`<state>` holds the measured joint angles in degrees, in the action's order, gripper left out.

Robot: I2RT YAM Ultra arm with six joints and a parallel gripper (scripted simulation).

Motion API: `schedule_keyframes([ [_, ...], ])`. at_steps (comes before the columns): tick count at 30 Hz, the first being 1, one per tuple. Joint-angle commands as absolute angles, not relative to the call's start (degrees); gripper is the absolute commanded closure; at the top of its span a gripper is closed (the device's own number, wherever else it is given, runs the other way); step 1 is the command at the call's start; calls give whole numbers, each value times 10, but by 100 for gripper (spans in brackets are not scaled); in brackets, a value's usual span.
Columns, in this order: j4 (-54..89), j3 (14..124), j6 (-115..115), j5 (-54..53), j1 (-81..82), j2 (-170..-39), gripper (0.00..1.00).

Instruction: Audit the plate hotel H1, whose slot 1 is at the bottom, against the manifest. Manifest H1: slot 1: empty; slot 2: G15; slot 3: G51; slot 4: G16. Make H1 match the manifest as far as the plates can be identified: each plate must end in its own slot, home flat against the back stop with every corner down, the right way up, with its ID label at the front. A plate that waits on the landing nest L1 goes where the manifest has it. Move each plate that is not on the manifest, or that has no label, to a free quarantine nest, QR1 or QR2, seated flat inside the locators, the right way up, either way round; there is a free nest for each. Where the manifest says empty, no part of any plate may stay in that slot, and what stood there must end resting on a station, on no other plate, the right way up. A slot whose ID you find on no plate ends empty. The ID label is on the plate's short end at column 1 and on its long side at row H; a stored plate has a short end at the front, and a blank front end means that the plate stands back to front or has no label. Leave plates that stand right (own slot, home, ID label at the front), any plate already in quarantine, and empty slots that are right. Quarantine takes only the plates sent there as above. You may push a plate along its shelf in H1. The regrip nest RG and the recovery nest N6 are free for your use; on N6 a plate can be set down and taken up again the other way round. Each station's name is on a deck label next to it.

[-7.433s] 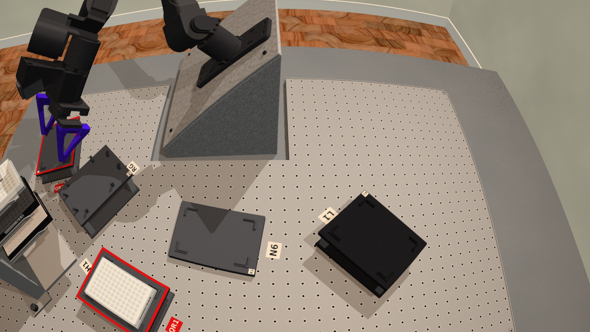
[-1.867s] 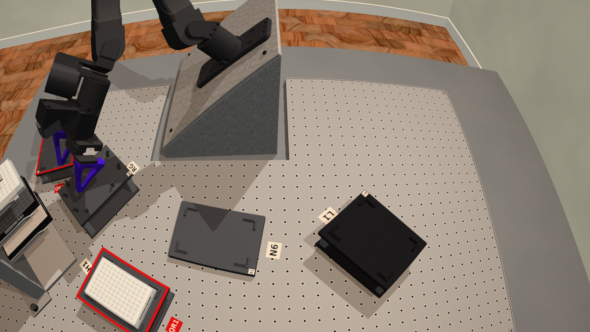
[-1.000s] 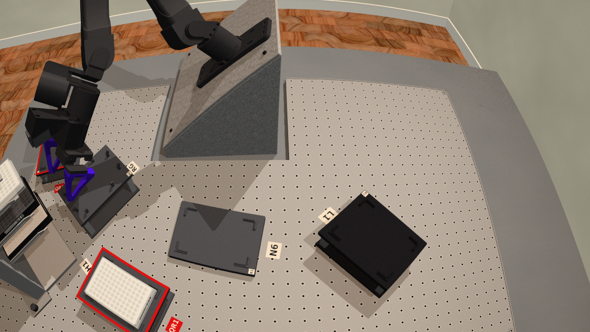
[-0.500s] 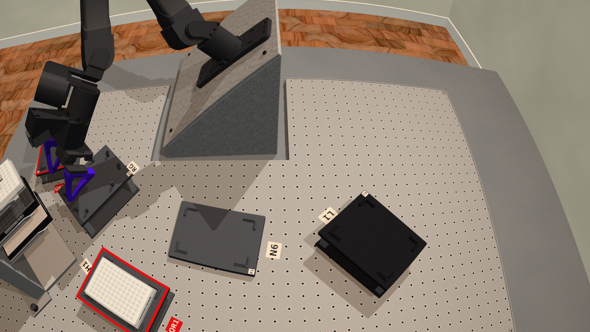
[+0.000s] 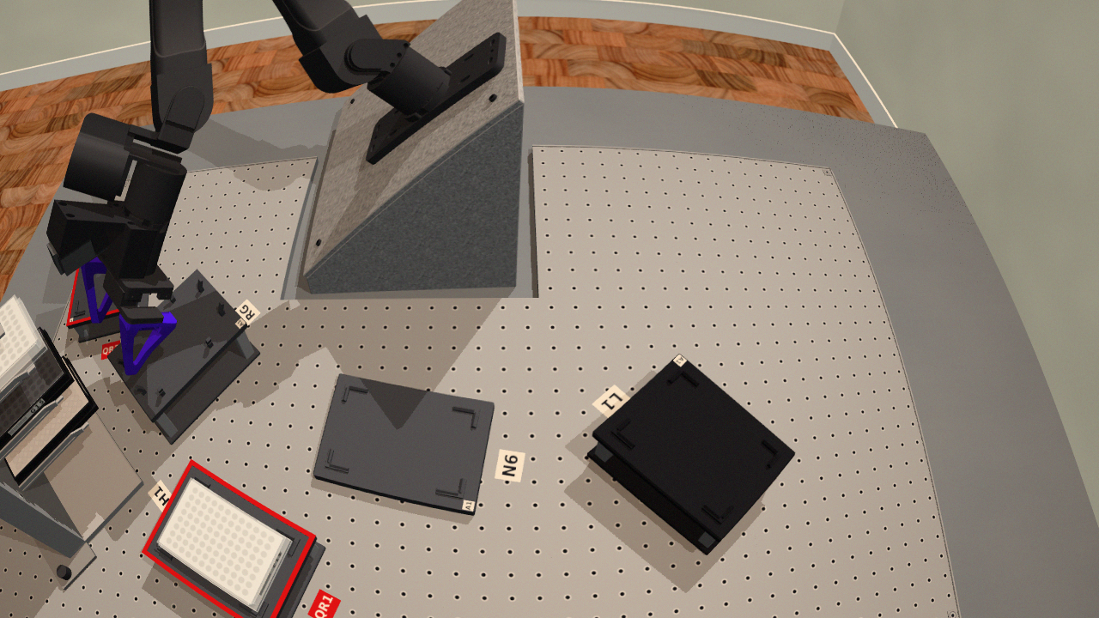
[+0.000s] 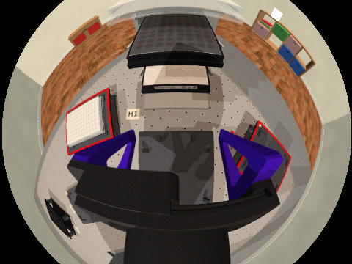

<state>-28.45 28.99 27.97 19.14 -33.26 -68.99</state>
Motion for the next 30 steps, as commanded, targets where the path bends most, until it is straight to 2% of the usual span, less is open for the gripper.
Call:
schedule_keyframes([
  [1,-286,292,280,188,-331,-688,0],
  [30,-289,277,281,187,-333,-676,0],
])
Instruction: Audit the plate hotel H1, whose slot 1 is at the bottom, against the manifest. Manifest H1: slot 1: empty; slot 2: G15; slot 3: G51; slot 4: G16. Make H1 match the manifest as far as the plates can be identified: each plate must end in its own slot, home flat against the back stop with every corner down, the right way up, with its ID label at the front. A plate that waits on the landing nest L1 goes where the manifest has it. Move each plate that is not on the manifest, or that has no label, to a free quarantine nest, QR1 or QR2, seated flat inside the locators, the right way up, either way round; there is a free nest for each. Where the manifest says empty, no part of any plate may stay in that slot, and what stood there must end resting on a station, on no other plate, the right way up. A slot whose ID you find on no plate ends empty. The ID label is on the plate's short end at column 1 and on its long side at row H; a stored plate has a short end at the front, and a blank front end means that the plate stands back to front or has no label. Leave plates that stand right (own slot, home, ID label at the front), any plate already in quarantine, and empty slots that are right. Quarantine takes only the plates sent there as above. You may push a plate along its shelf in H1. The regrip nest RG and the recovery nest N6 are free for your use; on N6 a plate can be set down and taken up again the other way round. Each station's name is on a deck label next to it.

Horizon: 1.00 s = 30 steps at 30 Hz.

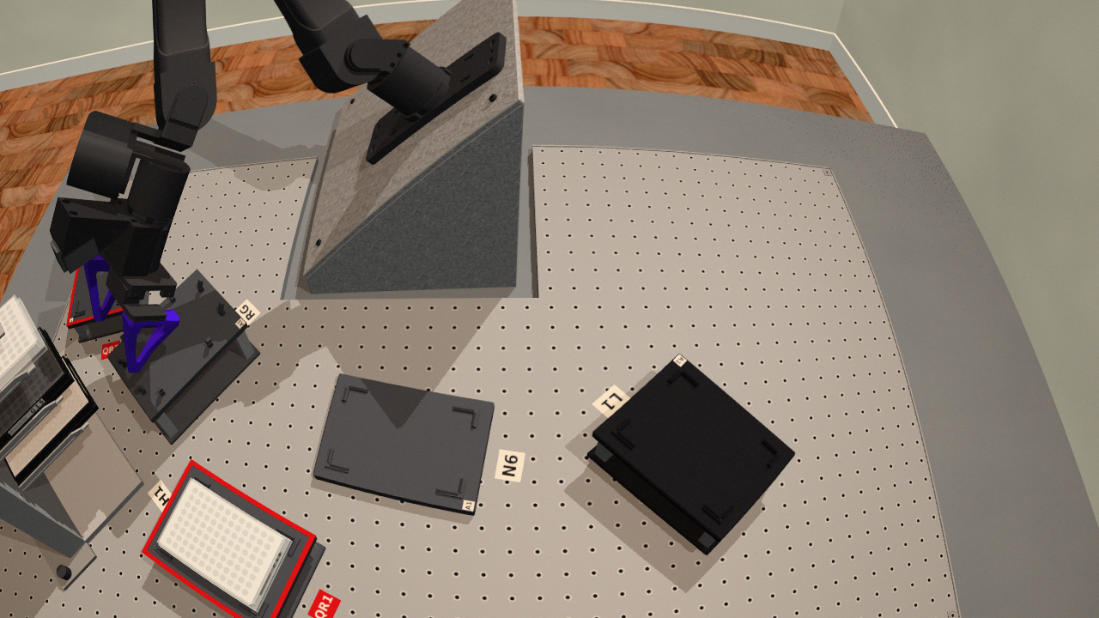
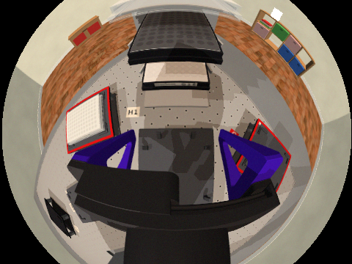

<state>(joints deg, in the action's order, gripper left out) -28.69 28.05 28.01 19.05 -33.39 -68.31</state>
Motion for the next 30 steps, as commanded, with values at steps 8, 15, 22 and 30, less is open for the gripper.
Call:
schedule_keyframes([
  [8,-291,255,281,184,-335,-656,0],
  [15,-290,231,281,183,-337,-630,0],
  [22,-270,222,280,191,-329,-602,0],
  [30,-237,208,277,204,-316,-556,0],
])
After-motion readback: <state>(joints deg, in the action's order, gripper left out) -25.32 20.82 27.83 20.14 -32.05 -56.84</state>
